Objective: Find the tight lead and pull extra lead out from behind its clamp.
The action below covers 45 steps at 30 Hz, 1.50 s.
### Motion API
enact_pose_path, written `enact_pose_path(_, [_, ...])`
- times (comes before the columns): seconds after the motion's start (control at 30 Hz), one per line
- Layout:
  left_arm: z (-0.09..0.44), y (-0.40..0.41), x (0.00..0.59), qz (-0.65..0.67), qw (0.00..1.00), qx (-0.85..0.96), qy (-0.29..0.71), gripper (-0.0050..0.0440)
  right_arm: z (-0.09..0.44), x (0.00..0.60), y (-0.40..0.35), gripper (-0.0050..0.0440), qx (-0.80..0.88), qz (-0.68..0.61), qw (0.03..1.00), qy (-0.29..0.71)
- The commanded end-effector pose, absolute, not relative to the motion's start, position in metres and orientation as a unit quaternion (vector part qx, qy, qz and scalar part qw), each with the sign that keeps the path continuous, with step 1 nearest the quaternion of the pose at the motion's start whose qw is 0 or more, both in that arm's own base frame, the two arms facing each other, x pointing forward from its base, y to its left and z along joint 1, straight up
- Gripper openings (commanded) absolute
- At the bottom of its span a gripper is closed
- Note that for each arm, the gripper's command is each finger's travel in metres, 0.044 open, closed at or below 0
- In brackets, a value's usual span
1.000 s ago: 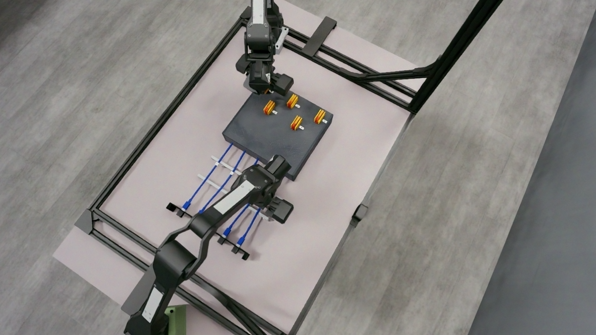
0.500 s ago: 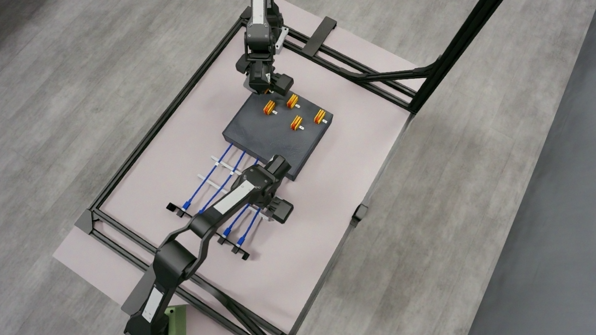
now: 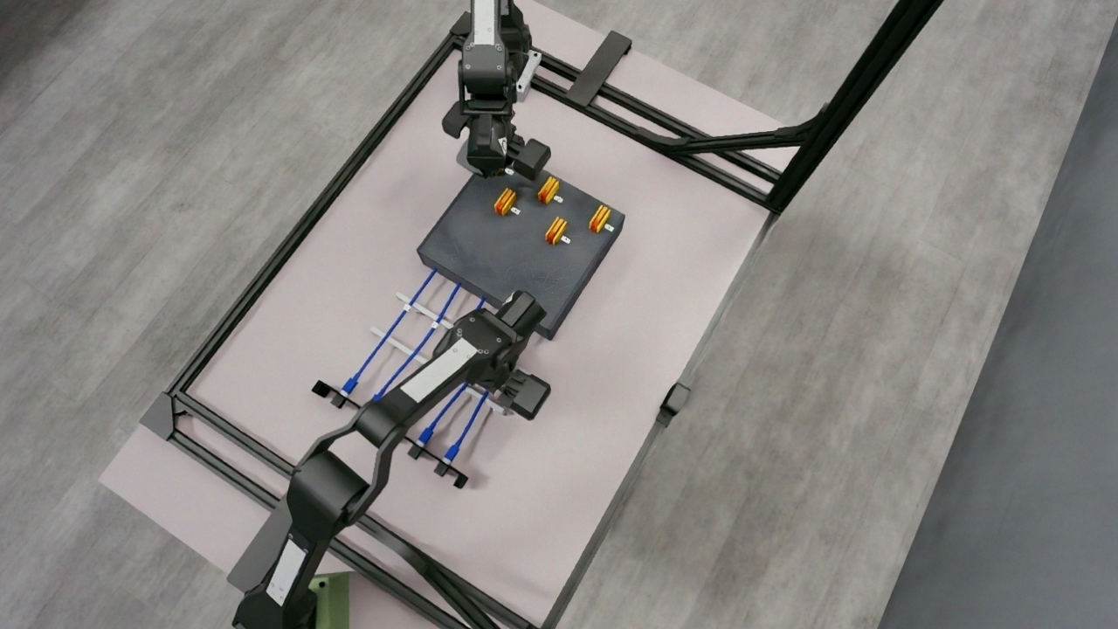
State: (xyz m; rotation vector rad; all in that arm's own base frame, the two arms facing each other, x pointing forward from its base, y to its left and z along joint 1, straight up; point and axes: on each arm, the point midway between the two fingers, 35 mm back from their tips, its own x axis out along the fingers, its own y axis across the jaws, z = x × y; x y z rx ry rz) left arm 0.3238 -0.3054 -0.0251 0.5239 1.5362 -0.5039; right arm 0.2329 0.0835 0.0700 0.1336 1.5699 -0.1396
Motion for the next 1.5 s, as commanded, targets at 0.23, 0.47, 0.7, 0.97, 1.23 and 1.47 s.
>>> enact_pose_path(0.23, [-0.013,-0.275,0.354,-0.227,0.670,0.227,0.670,0.0209,0.075,0.236,0.085,-0.0050,0.063,-0.060,0.710,0.699])
enact_pose_path(0.47, [-0.010,-0.216,0.399,-0.226,0.670,0.226,0.670,0.0209,0.075,0.236,0.085,-0.0050,0.063,-0.060,0.710,0.699])
enact_pose_path(0.7, [-0.007,-0.143,0.456,-0.226,0.670,0.226,0.670,0.0209,0.075,0.236,0.085,-0.0050,0.064,-0.060,0.710,0.699])
enact_pose_path(0.97, [-0.007,-0.143,0.456,-0.226,0.670,0.226,0.670,0.0209,0.075,0.236,0.085,-0.0050,0.064,-0.060,0.710,0.699])
enact_pose_path(1.23, [-0.007,-0.143,0.456,-0.226,0.670,0.226,0.670,0.0209,0.075,0.236,0.085,-0.0050,0.064,-0.060,0.710,0.699])
enact_pose_path(1.47, [-0.057,-0.143,0.456,-0.226,0.670,0.226,0.670,0.0209,0.075,0.236,0.085,-0.0050,0.064,-0.060,0.710,0.699])
